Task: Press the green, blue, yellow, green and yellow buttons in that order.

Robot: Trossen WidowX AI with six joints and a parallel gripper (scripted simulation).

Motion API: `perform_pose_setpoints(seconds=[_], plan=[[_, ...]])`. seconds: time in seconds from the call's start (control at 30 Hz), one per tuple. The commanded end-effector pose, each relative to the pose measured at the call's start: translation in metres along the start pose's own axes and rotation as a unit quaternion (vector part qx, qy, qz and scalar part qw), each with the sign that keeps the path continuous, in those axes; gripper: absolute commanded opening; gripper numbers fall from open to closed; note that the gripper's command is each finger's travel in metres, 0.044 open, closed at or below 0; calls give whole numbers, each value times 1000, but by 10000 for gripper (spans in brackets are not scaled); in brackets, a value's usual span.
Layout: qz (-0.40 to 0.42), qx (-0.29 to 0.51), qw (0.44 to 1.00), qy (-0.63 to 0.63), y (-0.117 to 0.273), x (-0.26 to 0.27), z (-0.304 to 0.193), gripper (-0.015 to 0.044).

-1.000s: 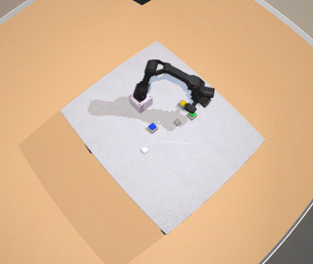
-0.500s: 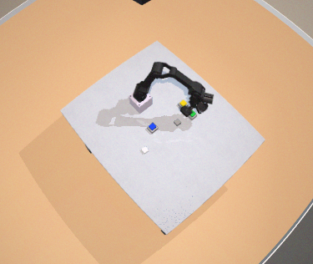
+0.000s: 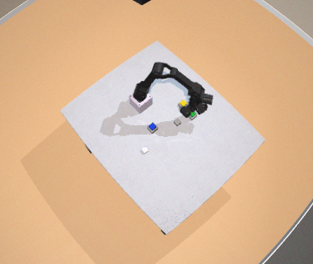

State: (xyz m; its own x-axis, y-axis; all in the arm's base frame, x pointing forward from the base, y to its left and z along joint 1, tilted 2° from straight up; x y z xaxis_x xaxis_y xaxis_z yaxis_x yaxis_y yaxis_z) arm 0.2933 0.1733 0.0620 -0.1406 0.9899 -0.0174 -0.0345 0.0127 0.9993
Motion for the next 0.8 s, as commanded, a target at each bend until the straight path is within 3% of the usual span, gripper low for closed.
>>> perform_pose_setpoints(seconds=[0.0,0.77], plan=[[-1,-2,1000,-3,0,0,0,20],[-2,-2,1000,-3,-34,-1,0,20]])
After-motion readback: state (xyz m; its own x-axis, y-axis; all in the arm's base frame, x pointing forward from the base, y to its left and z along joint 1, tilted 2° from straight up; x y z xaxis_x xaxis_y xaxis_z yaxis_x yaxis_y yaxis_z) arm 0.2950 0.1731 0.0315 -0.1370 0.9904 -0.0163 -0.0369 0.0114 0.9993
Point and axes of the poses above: the point midway between the two fingers, 35 mm back from their tips, its own y axis back along the fingers, its own x axis across the jaws, z = x × y, the point moved 5 cm from there along y, back along the fingers, and after that the axes turned 11 degrees about y, right-handed, at the moved point
